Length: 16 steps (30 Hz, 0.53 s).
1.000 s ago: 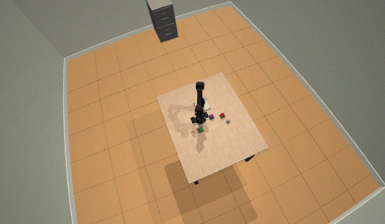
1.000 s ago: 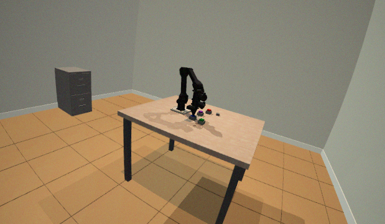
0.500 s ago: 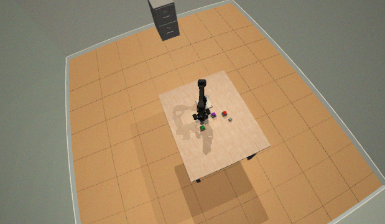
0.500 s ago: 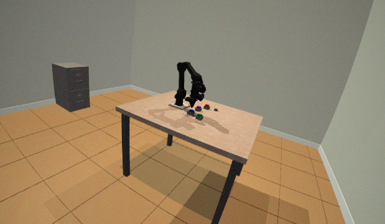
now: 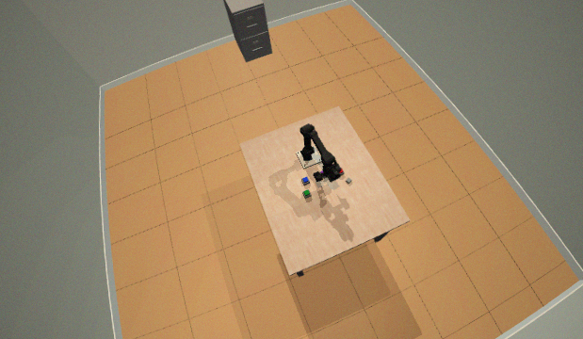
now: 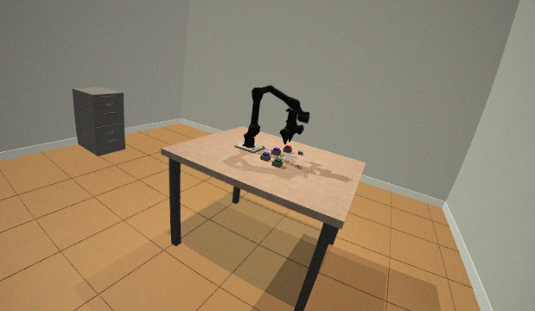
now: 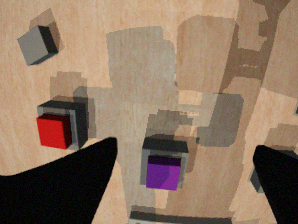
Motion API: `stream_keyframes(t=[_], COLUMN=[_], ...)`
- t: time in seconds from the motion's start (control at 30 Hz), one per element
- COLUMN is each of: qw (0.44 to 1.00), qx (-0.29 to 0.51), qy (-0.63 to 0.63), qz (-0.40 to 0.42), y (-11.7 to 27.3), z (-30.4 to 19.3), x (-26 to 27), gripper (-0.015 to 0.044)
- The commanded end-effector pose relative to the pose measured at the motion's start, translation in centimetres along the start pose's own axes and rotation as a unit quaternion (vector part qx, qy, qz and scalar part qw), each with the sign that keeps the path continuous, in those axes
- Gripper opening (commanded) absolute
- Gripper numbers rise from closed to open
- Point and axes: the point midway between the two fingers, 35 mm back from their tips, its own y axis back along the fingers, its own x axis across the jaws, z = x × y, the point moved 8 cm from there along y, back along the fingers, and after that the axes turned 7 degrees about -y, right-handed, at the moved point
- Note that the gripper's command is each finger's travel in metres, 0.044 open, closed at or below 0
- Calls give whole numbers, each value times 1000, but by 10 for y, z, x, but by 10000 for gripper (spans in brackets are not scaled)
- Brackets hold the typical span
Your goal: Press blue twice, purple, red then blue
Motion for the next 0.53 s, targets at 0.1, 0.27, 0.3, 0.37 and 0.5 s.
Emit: stream_keyframes(t=[0.1,0.27,0.3,0.37,0.5], qw=[1000,1000,1000,1000,1000], qx=[-2,-3,-3,-3,-3], qy=[-7,-17,-17,-17,-17], qz=[6,8,8,8,8], y=[20,30,30,30,30], z=[-8,-29,-30,-30,-30], x=[99,154,156,156,156], gripper=[400,400,400,400,400])
